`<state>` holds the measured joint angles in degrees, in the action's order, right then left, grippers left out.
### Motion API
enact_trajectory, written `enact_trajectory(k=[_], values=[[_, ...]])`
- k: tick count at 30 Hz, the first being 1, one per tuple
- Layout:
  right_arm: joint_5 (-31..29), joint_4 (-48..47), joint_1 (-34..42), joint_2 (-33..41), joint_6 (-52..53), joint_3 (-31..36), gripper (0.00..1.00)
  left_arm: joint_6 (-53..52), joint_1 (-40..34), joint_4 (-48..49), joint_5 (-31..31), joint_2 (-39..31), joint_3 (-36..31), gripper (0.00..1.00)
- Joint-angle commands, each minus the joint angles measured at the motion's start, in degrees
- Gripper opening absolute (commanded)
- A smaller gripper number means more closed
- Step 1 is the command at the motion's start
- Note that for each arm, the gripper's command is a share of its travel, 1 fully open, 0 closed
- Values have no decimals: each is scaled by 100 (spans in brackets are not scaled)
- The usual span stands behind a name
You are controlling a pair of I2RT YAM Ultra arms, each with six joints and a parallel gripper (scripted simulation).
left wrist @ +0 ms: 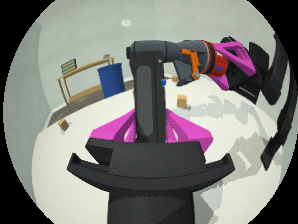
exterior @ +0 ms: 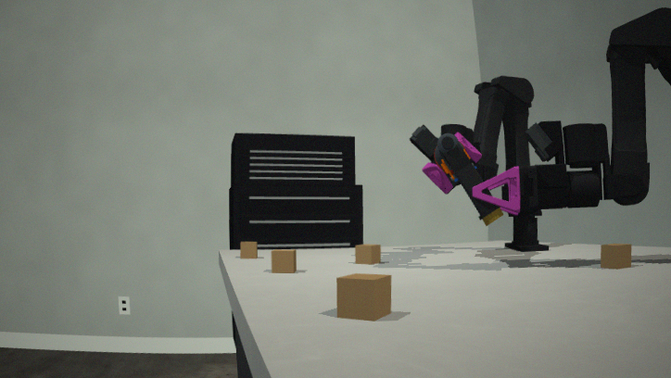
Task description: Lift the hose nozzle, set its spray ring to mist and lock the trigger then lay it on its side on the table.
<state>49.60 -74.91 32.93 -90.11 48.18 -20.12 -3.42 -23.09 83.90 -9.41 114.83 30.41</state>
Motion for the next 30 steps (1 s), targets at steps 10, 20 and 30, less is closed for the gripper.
enact_trajectory(k=[10, 20, 30], values=[[-29, -45, -90, -66, 3183, -56, 0, 2, -34, 610, 42, -213, 243, 35], [-26, -178, -16, 8, 3975, -109, 88, 46, -31, 610, 17, -202, 244, 35], [-30, -179, -15, 8, 3931, -108, 88, 47, -32, 610, 10, -202, 244, 35]])
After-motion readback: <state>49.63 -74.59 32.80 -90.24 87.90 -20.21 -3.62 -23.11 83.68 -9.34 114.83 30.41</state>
